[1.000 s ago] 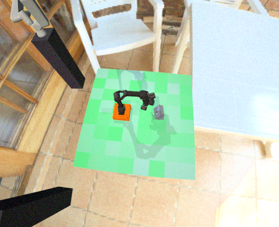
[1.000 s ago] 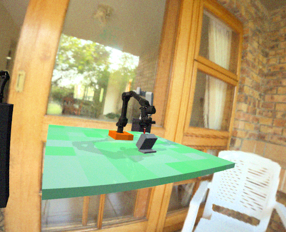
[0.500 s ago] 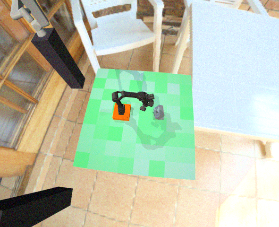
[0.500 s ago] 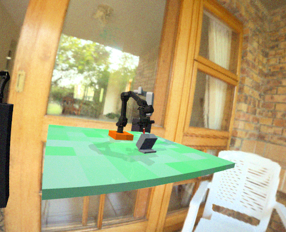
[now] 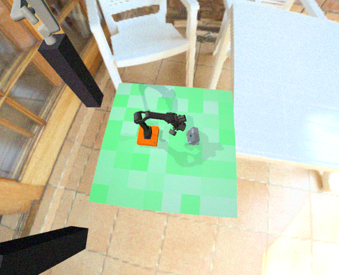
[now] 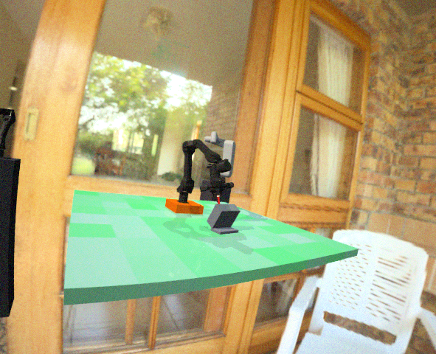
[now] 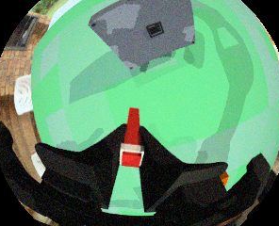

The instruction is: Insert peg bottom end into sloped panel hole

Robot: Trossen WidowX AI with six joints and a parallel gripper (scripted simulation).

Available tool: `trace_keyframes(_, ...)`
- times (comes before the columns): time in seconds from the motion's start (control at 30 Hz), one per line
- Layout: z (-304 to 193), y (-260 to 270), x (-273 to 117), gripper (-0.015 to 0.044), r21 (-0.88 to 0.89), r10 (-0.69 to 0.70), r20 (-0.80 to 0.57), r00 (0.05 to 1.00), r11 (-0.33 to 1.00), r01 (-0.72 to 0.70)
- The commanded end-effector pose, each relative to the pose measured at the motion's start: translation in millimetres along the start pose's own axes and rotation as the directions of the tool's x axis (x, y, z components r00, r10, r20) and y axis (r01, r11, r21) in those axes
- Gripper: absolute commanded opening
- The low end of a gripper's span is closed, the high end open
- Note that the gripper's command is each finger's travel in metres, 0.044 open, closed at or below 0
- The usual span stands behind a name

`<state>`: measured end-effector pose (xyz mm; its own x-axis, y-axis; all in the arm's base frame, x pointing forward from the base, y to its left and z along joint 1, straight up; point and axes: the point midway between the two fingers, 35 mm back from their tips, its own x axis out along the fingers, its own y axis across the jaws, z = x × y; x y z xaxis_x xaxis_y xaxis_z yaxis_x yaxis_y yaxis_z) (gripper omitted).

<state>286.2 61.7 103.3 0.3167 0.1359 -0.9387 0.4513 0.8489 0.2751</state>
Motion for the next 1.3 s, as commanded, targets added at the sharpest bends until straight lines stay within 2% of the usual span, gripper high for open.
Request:
trace_keyframes(0.0, 0.9, -1.6, -1.1, 0.0, 0.034, 0.022, 0.017, 1.0, 0.999, -0.023)
trace_keyframes(1.27, 9.8, -19.0, -4.2, 0.0, 0.254, 0.15, 0.167, 0.975, 0.949, -0.189)
